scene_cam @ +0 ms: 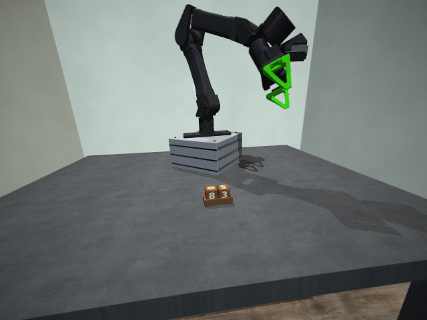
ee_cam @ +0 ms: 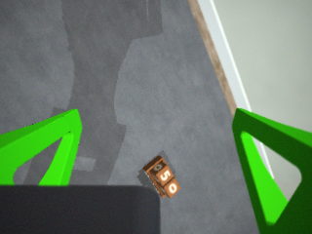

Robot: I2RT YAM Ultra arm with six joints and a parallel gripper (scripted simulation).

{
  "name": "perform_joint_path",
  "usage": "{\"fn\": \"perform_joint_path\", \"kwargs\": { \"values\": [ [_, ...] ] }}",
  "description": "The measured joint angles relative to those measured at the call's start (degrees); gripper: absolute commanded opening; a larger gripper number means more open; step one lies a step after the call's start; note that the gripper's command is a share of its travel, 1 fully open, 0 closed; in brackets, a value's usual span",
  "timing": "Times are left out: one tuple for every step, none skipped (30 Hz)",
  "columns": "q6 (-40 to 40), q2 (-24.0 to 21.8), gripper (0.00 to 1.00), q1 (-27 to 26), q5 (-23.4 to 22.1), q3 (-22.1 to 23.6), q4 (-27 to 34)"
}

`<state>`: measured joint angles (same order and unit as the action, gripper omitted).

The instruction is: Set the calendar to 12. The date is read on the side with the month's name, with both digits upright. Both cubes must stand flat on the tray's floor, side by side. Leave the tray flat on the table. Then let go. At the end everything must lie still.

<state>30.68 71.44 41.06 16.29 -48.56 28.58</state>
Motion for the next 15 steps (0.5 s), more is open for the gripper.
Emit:
{"fn": "perform_joint_path", "kwargs": {
  "values": [
    [-1.0,0.7,1.00,-0.9,-0.7,-0.7,1.2],
    [-2.0,2.0,1.00,-2.3,-1.4,-1.7,2.3],
    [-3.1,3.5,1.00,-4.1,-1.9,-2.9,3.2],
    [-4.1,4.9,1.00,-5.8,-2.2,-3.8,3.7],
    [-5.1,6.0,1.00,-7.2,-2.7,-4.6,4.5],
    [-6.1,7.2,1.00,-8.7,-3.1,-5.5,5.4],
    [-7.1,8.4,1.00,-10.1,-3.6,-6.3,6.3],
    [-8.1,9.6,1.00,-11.6,-4.0,-7.1,7.1],
    [-9.1,10.7,1.00,-13.0,-4.6,-8.0,8.0],
    [-10.1,12.0,1.00,-14.5,-5.0,-8.8,8.9],
    [-11.1,13.1,1.00,-15.8,-5.5,-9.6,9.8],
    [-12.1,14.3,1.00,-17.3,-5.9,-10.5,10.6],
    [-13.1,15.3,1.00,-18.6,-6.4,-11.3,11.5],
    [-14.1,16.5,1.00,-20.0,-6.8,-12.1,12.3],
    [-14.9,17.3,1.00,-21.2,-7.0,-12.6,12.7]
  ]
}}
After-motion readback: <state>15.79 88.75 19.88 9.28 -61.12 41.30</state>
